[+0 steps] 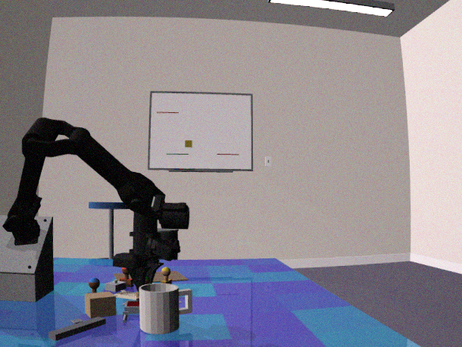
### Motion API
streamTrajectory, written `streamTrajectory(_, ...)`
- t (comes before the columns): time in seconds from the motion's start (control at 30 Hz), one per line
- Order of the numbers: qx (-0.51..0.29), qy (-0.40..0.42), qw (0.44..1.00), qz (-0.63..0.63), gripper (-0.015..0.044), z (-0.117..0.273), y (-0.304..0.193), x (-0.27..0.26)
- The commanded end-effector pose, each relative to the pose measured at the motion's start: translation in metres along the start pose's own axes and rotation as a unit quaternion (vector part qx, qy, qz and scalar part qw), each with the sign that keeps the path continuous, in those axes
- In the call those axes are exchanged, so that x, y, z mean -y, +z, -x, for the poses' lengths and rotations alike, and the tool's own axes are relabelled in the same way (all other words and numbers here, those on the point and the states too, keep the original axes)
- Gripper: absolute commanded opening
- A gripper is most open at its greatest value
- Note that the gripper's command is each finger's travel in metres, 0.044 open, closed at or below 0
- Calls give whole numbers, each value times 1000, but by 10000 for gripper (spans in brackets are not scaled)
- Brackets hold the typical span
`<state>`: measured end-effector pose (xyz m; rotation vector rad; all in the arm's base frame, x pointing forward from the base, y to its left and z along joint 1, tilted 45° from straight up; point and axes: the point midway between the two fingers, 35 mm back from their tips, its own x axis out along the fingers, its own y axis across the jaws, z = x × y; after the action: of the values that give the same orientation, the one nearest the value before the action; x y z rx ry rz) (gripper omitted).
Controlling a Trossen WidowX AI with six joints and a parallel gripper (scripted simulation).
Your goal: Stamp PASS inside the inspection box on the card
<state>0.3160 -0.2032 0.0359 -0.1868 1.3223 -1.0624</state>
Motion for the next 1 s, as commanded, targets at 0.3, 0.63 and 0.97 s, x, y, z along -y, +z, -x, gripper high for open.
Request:
streamTrajectory(0.3, 0, -1, 1000, 0, 0, -4, 0, 0)
streamTrajectory(0.63, 1, -1, 1000, 0, 0, -6, 0, 0)
streamTrajectory(0.97, 1, -1, 1000, 0, 0, -7, 0, 0)
